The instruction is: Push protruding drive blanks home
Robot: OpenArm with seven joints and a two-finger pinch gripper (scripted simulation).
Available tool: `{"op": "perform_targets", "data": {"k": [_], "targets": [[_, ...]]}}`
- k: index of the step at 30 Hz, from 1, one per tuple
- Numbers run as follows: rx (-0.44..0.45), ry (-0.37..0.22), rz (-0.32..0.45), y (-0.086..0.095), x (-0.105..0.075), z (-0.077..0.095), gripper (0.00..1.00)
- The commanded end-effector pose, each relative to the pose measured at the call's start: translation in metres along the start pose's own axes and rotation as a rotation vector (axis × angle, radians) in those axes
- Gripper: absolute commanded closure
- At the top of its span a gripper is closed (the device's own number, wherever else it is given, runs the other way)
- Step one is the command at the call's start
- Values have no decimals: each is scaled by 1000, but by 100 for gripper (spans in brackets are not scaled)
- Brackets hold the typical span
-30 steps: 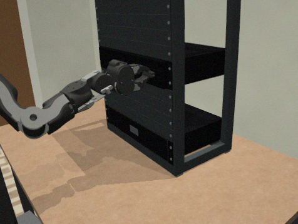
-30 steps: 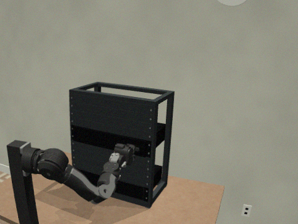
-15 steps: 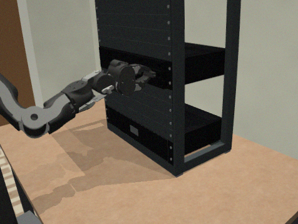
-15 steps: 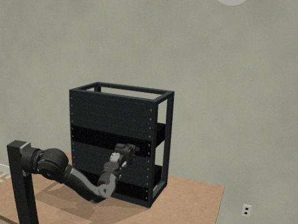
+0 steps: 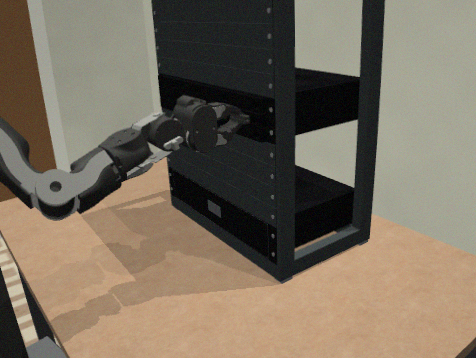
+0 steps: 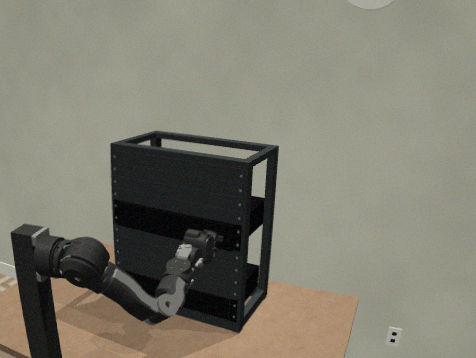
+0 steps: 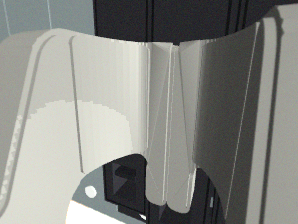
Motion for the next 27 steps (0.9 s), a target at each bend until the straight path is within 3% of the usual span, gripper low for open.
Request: {"op": "perform_targets", "data": {"k": [1, 27], "targets": [[-2, 4, 10, 2, 1, -1, 100], [-2, 5, 13, 4, 4, -2, 100]]}}
Point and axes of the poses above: the point where the finger pads meet when closed, its own x axis out along the fingers, its own y axis across the jaws, z = x × y, the point moved 8 cm from there along -x, back along the fingers, and after that the axes turned 5 degrees about x, right-handed, at the moved point
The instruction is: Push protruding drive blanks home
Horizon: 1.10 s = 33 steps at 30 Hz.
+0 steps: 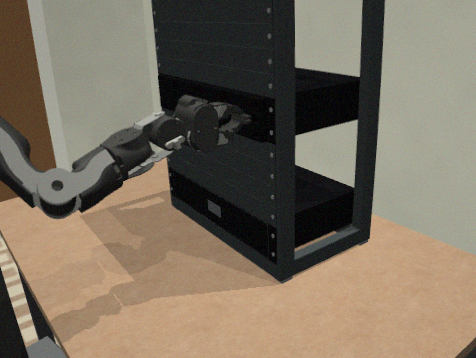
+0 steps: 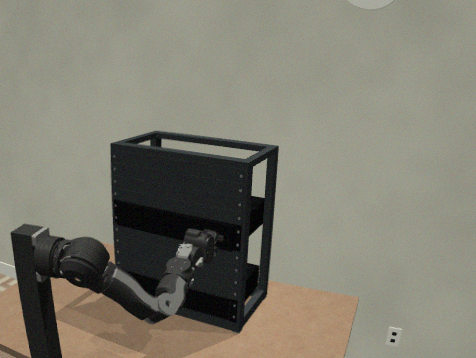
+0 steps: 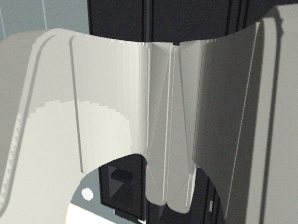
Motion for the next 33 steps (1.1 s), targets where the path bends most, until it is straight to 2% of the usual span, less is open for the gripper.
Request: {"op": "perform_targets", "data": {"k": [1, 25, 33], "targets": [[0, 8, 13, 3, 1, -2, 100], [1, 7, 11, 4, 4, -2, 100], [-1, 10, 18, 6, -2, -3, 100]]}}
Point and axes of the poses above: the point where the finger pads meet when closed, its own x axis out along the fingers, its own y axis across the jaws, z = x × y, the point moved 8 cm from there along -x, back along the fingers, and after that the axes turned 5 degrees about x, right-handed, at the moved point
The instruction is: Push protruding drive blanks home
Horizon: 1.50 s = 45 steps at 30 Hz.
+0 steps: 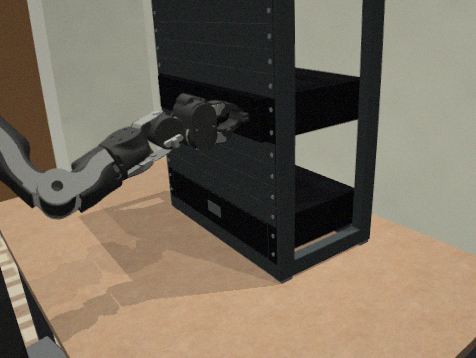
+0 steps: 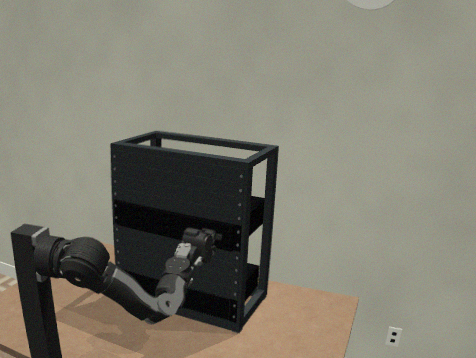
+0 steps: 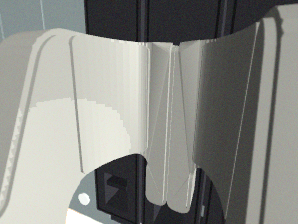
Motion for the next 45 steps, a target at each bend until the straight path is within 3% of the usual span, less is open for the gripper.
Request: {"op": "perform_targets", "data": {"k": [1, 24, 34, 40, 45], "targets": [[2, -2, 11, 3, -3, 1, 100], [1, -4, 10, 3, -98, 1, 100], [1, -5, 9, 3, -104, 1, 100], [1, -5, 10, 26, -106, 2, 100], [3, -8, 4, 26, -104, 3, 100]]}}
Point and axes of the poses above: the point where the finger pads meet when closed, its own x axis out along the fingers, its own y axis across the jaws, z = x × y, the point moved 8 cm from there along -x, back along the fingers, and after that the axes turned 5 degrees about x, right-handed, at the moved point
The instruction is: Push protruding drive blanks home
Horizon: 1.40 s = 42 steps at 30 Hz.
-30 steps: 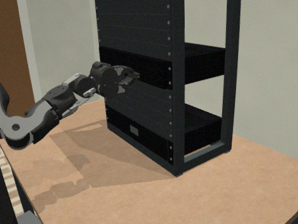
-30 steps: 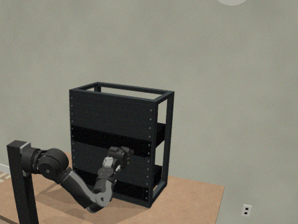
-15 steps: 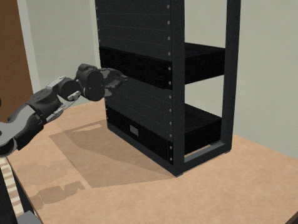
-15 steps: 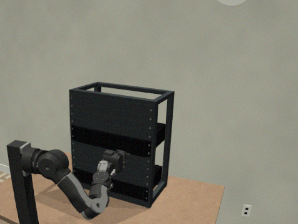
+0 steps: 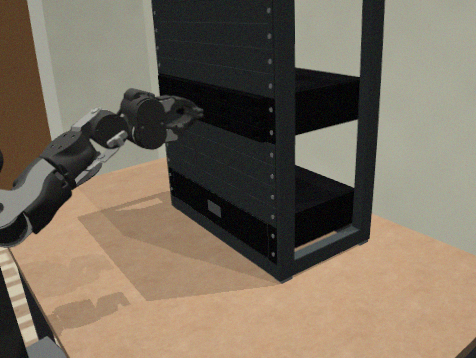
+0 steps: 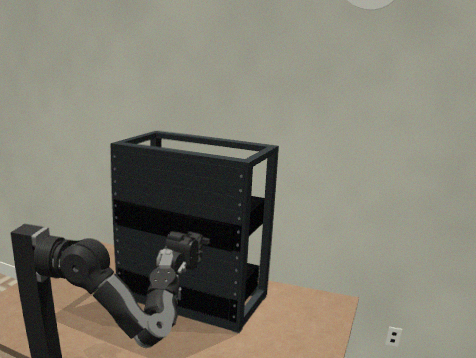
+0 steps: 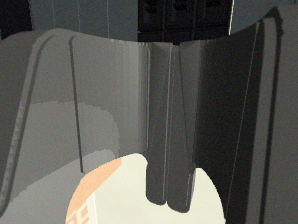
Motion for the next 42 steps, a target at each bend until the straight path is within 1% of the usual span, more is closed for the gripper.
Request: {"op": "perform_targets", "data": {"k": [1, 3, 5, 13, 17, 42], "targets": [[1, -1, -3, 0, 0, 0, 100], [1, -1, -3, 0, 2, 0, 100], [2, -1, -3, 0, 9, 0, 100], [2, 0, -3, 1, 51, -1, 100], [2, 0, -3, 1, 63, -1, 100], [1, 3, 2, 2, 64, -3, 100]]}}
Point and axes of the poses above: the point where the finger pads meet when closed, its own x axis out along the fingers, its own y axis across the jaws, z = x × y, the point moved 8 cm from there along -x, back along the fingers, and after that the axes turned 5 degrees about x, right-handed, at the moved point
